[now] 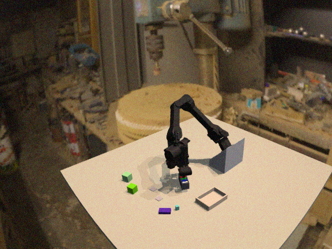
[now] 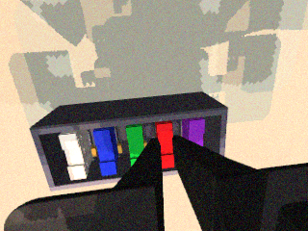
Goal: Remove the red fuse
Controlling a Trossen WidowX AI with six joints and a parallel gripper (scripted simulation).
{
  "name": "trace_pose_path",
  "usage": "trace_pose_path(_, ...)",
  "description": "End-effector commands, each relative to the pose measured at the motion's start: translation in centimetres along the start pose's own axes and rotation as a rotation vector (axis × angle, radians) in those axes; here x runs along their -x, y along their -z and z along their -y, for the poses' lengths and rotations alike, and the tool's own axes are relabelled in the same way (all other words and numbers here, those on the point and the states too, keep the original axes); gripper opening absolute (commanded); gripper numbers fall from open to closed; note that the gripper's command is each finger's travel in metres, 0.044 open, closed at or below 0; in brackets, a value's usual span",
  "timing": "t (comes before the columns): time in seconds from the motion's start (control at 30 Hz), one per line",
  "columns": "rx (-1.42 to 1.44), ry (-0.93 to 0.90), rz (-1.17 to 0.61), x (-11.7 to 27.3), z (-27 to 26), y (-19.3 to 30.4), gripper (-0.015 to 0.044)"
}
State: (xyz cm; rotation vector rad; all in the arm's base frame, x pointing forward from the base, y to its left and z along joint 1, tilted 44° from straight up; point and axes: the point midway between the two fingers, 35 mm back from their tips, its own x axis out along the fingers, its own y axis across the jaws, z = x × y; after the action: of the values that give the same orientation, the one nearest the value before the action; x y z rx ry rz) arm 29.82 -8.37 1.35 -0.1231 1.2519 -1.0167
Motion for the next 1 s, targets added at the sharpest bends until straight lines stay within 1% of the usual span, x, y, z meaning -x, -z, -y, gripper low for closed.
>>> trace_pose_path(0.0, 0.000, 0.000, 0.000, 0.2, 0.0, 0.0, 0.0000)
trace_pose_path(0.97, 0.001, 0.000, 0.001, 1.6, -0.1, -0.1, 0.0000)
